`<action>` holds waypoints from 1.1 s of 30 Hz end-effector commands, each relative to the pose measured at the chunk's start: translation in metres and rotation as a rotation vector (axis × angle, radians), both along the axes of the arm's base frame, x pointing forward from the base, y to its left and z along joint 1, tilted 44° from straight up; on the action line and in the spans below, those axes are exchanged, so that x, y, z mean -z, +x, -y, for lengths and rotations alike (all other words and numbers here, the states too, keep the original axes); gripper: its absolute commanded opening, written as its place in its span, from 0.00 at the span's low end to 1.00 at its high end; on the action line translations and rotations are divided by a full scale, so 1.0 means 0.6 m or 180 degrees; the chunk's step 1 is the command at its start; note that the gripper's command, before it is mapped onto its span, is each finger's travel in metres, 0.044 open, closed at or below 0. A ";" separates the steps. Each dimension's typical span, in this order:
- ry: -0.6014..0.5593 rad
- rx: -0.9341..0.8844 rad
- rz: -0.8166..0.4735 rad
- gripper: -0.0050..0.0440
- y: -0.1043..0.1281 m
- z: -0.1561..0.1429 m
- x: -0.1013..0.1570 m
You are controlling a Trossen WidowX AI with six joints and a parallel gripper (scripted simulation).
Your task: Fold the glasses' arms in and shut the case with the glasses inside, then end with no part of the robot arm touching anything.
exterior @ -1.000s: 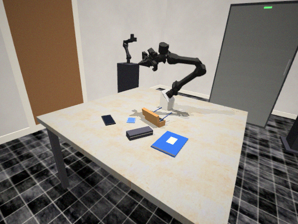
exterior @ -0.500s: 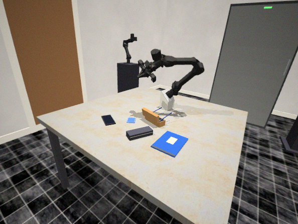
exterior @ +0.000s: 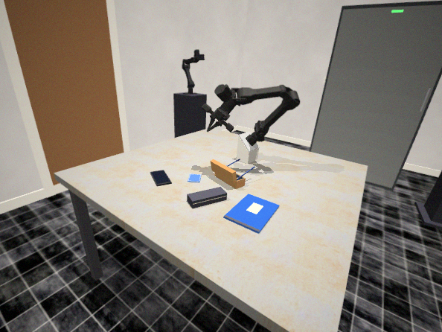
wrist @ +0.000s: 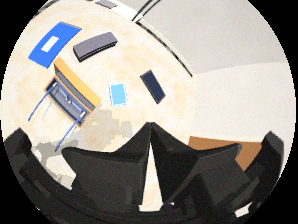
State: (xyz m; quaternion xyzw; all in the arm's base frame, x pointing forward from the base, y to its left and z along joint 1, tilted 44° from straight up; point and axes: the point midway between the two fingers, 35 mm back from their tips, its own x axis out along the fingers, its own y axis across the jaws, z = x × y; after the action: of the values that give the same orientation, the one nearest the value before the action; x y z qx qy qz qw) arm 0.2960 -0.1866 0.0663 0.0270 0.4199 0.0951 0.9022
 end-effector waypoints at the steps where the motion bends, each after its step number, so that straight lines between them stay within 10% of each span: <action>1: -0.0003 -0.0530 -0.0112 0.10 -0.005 -0.040 0.026; 33: 0.0257 -0.3190 -0.0002 0.10 -0.082 -0.224 0.089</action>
State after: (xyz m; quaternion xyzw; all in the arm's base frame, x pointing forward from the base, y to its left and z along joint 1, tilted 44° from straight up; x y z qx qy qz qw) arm 0.2507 -0.0591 0.0143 -0.1411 0.3869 0.5109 0.7546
